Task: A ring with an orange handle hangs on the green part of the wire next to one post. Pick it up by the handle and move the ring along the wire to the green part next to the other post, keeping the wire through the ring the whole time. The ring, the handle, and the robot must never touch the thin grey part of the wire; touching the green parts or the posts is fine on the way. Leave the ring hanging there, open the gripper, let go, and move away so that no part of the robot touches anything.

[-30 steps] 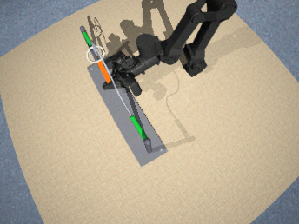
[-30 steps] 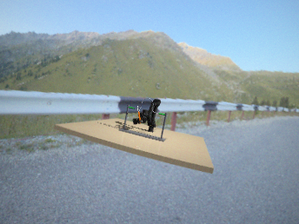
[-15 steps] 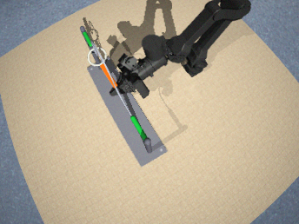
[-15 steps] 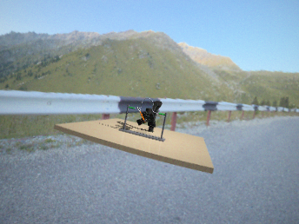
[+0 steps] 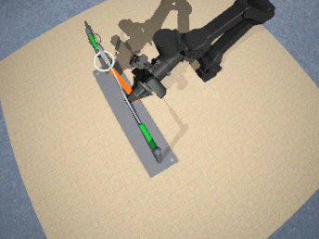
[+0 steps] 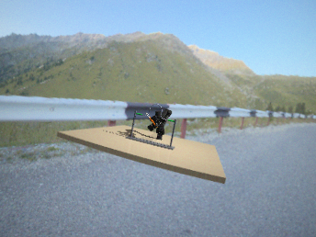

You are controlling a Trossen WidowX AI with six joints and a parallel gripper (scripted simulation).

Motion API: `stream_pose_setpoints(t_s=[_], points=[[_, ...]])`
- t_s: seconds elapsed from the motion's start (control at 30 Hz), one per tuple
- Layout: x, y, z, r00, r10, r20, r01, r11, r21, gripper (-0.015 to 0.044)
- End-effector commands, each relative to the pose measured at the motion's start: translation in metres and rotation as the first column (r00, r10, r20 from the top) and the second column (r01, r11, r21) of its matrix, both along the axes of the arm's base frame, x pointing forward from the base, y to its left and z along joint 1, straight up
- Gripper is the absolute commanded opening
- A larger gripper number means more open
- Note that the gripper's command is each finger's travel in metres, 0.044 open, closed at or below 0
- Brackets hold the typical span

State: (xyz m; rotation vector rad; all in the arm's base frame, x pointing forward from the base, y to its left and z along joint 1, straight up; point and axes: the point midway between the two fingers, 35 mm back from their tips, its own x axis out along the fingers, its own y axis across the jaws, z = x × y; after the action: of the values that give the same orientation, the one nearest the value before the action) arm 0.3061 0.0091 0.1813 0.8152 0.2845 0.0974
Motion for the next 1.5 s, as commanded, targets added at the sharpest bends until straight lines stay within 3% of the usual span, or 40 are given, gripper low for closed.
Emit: stream_pose_setpoints(t_s=[0.0,1.0,1.47], points=[[-0.005,0.006,0.014,0.999,0.031,-0.012,-0.030,0.998,0.059,-0.0150],[-0.036,0.022,0.073,0.953,0.283,-0.104,-0.213,0.877,0.431,-0.0150],[-0.038,0.027,0.095,0.951,0.301,-0.079,-0.209,0.806,0.554,-0.0150]])
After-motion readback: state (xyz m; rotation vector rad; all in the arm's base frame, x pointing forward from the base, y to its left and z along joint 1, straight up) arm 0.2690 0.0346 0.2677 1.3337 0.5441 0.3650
